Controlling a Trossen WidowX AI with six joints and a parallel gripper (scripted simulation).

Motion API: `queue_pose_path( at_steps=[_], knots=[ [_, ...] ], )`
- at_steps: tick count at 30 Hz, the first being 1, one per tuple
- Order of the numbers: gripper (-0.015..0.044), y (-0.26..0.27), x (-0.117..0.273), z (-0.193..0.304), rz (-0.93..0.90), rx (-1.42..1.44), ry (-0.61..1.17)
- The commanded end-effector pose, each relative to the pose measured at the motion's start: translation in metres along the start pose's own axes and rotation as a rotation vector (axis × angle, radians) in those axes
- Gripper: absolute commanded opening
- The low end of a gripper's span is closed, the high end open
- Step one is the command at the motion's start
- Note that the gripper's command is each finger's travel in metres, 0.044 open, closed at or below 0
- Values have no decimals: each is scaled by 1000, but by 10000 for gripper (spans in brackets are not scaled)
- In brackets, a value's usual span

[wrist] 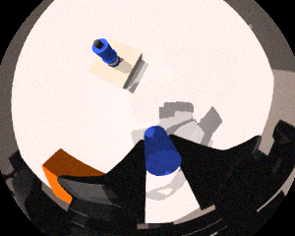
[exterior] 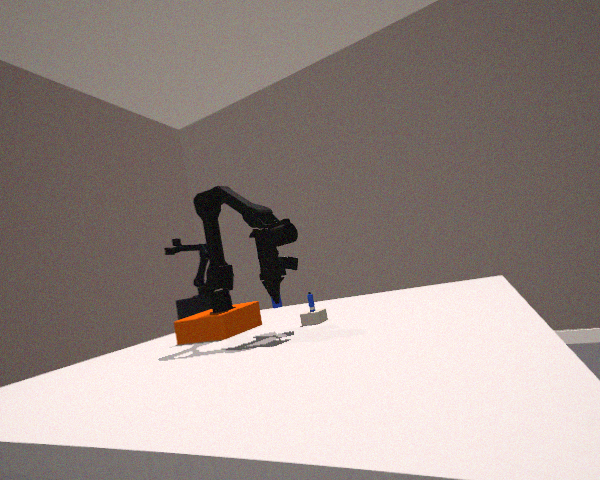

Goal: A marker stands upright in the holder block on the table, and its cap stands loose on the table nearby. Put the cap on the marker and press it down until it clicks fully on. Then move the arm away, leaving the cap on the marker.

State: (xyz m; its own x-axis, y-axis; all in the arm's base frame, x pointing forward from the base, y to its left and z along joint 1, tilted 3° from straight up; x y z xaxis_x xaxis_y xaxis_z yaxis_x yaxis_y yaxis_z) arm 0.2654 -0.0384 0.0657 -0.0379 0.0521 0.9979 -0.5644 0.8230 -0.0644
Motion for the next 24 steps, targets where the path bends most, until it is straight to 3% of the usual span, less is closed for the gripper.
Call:
queue_pose_path(
  at_steps=[1, 24],
  knots=[
    [0, 3, 4, -12, -4, -3, 6],
    [0, 40, 33, -81, -11, -6, -3]
  ],
)
Point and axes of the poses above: the point midway between the two fingers, 35 mm back from their tips, its own x axis back along the fingers, its own y axis across the jaws, z = x × y, the point moved 2 cm from there along x, back along the fingers, and after that the axes turned 8 degrees about -x, right-handed, at the moved point
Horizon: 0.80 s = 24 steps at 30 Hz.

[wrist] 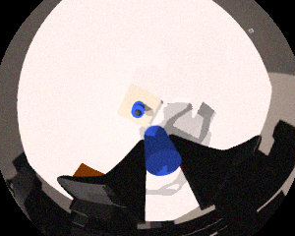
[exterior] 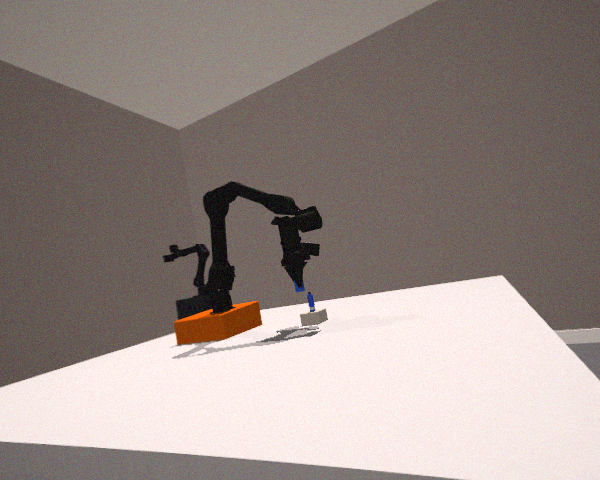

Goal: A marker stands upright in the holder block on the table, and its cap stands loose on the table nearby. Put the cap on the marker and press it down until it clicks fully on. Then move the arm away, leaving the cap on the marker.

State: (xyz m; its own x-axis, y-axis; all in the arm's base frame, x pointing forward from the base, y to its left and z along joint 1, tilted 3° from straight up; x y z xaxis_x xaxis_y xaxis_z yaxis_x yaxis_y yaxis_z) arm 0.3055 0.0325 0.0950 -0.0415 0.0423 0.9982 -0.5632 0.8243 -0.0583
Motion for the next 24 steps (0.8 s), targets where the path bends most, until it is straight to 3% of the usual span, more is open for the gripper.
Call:
queue_pose_path(
  at_steps=[1, 24],
  knots=[
    [0, 8, 3, -10, -5, -4, 5],
    [0, 20, -3, -27, -3, -2, 6]
  ],
)
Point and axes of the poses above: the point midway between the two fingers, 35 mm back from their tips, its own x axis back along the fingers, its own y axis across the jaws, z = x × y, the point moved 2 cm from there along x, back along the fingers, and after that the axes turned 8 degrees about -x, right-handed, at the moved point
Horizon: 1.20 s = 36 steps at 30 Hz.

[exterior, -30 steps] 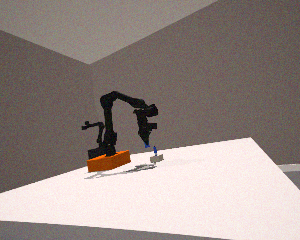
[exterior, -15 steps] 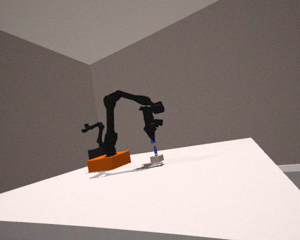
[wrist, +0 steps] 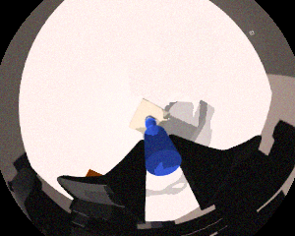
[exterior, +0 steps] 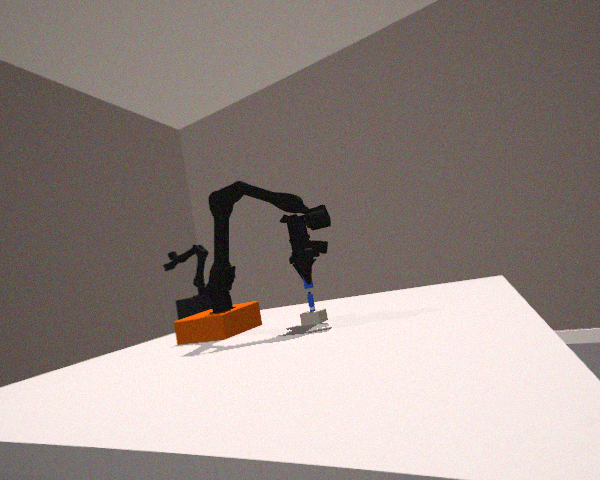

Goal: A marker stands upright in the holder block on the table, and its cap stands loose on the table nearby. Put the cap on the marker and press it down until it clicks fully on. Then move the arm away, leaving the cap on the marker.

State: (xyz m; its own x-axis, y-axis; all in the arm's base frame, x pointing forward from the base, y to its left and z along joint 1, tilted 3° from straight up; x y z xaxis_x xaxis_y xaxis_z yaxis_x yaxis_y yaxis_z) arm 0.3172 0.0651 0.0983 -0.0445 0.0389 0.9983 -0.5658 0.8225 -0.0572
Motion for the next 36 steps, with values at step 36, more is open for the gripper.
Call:
queue_pose_path(
  at_steps=[36],
  knots=[
    [0, 1, -50, 2, -2, -5, 10]
  ],
)
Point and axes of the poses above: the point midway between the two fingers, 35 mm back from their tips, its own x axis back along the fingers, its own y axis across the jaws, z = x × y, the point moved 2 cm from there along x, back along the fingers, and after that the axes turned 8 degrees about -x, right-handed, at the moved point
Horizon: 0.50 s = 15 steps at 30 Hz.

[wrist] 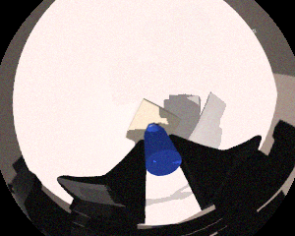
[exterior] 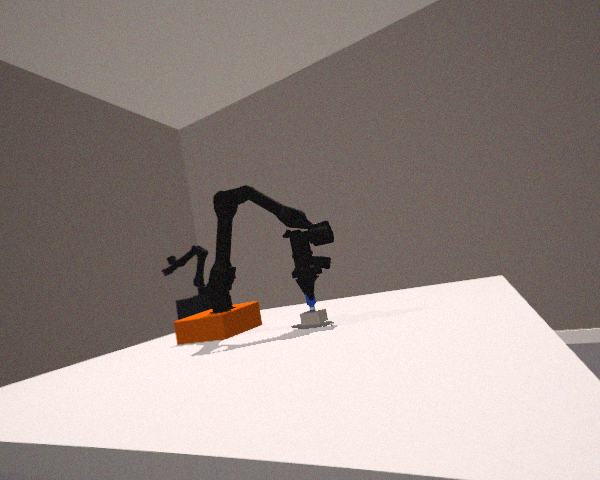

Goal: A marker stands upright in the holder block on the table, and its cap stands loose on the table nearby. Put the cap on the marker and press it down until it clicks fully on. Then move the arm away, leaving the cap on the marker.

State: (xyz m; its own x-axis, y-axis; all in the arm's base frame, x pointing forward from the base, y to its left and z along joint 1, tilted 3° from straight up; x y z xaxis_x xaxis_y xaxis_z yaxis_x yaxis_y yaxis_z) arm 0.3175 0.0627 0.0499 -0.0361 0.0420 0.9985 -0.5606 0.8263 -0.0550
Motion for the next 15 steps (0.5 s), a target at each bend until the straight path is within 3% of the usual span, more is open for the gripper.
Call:
queue_pose_path(
  at_steps=[1, 10, 15],
  knots=[
    [0, 0, -1, 0, 0, 2, 2],
    [0, 0, -1, 0, 0, 2, 2],
    [131, 0, -1, 0, -1, 0, 2]
  ],
)
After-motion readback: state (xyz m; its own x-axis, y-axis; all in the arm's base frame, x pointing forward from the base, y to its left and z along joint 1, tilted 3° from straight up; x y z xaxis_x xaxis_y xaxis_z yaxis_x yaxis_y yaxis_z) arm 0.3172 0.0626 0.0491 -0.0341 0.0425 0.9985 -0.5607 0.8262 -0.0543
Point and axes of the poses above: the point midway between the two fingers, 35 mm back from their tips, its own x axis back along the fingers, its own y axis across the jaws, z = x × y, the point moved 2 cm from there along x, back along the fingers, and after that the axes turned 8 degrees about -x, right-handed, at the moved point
